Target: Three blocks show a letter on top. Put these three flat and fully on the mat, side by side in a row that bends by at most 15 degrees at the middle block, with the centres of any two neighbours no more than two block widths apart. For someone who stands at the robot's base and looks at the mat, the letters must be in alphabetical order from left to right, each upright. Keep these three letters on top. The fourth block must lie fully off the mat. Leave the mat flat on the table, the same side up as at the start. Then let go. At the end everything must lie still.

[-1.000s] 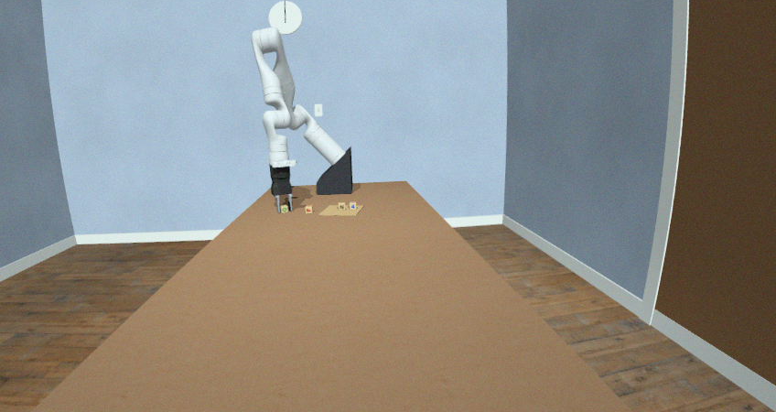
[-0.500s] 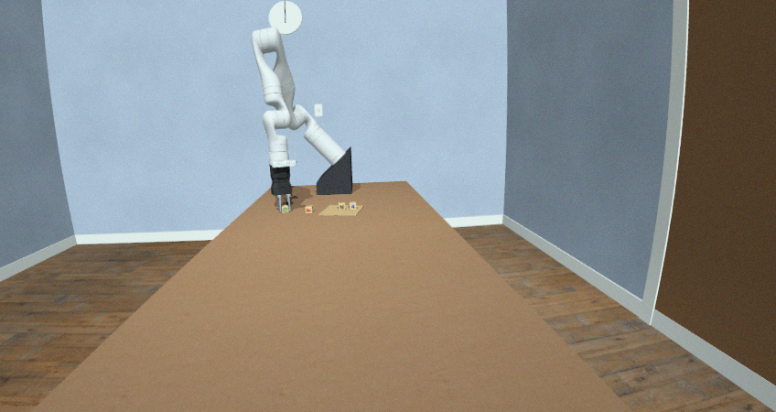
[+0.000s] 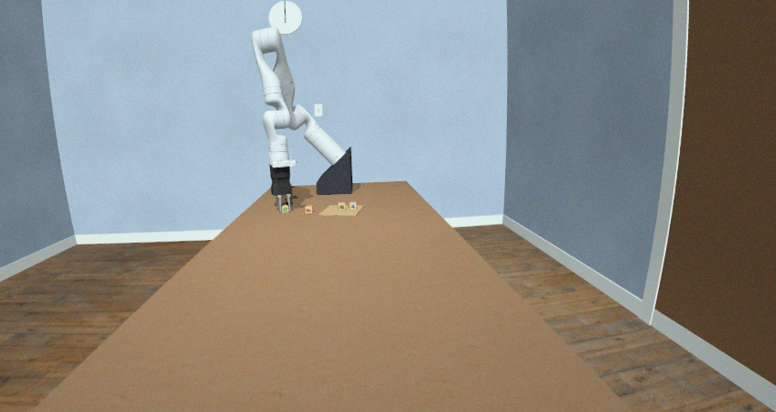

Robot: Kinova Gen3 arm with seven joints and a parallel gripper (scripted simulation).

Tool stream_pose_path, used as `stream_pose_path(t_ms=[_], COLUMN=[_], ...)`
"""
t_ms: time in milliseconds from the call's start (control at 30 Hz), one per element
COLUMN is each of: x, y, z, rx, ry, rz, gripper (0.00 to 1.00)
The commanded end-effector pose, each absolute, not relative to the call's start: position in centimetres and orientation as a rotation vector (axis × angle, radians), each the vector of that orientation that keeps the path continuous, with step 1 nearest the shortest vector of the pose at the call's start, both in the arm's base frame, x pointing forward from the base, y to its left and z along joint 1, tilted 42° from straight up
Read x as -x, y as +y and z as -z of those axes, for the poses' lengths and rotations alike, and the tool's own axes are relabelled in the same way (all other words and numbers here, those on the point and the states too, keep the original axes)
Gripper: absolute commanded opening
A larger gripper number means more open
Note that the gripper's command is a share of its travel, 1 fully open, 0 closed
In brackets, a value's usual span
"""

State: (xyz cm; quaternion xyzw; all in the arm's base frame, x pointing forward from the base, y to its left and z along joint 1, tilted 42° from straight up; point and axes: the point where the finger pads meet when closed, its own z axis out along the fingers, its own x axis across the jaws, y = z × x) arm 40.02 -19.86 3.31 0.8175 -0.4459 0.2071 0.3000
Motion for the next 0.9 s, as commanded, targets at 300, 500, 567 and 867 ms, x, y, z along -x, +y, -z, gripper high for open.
stream_pose_path(t_ms=[300, 500, 567, 867], x=[-40.2, -40.2, -40.2, -40.0], y=[-20.0, -20.0, -19.9, -18.2], z=[-3.3, -3.3, -3.4, -5.2], rx=[-2.169, -2.169, -2.169, -2.169], ry=[-1.19, -1.19, -1.19, -1.19], rz=[-0.557, -0.557, -0.557, -0.556], gripper=[0.49, 0.49, 0.49, 0.49])
